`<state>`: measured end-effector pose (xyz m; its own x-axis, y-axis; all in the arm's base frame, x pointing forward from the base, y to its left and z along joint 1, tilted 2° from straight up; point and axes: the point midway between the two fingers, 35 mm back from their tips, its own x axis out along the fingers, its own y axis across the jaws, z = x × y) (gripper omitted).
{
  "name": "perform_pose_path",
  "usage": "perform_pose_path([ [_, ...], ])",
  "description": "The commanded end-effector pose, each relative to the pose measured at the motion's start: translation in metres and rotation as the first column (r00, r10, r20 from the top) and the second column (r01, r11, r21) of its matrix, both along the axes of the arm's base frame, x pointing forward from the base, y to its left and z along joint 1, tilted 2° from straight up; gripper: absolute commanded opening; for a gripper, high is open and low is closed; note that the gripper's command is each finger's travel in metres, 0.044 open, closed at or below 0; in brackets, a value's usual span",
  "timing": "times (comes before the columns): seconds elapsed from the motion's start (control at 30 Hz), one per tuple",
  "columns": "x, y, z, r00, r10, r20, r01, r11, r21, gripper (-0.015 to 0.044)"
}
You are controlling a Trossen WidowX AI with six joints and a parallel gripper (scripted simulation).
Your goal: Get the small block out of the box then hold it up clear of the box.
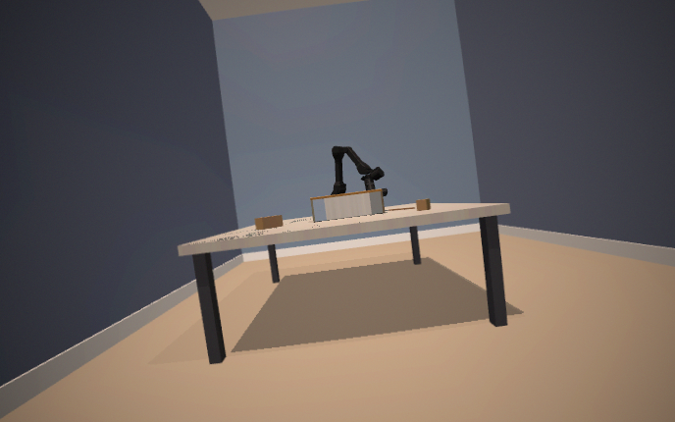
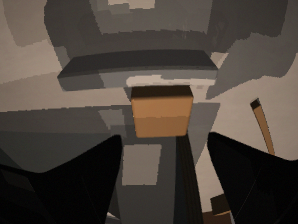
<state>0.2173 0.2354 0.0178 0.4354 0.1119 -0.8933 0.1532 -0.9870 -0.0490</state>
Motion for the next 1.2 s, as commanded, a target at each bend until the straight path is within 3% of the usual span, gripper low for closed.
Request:
perform_pose_path([
  [0.0, -0.001, -0.002, -0.010, 1.000, 0.004, -0.002, -0.004, 1.000, -0.011, 0.0285],
  [0.4, -0.001, -0.002, -0.026, 1.000, 0.004, -0.002, -0.004, 1.000, -0.011, 0.0285],
  [0.67, -0.001, -0.002, -0.026, 1.000, 0.004, -0.002, -0.004, 1.000, -0.011, 0.0075],
  [0.77, -0.001, -0.002, -0.026, 1.000, 0.004, -0.002, -0.004, 1.000, -0.011, 0.0055],
  [0.83, -0.001, -0.002, -0.022, 1.000, 0.003, -0.002, -0.003, 1.000, -0.011, 0.0003],
  [1.17, -0.003, -0.004, 0.034, 1.000, 0.000, -0.003, 0.000, 1.000, -0.007, 0.0000],
])
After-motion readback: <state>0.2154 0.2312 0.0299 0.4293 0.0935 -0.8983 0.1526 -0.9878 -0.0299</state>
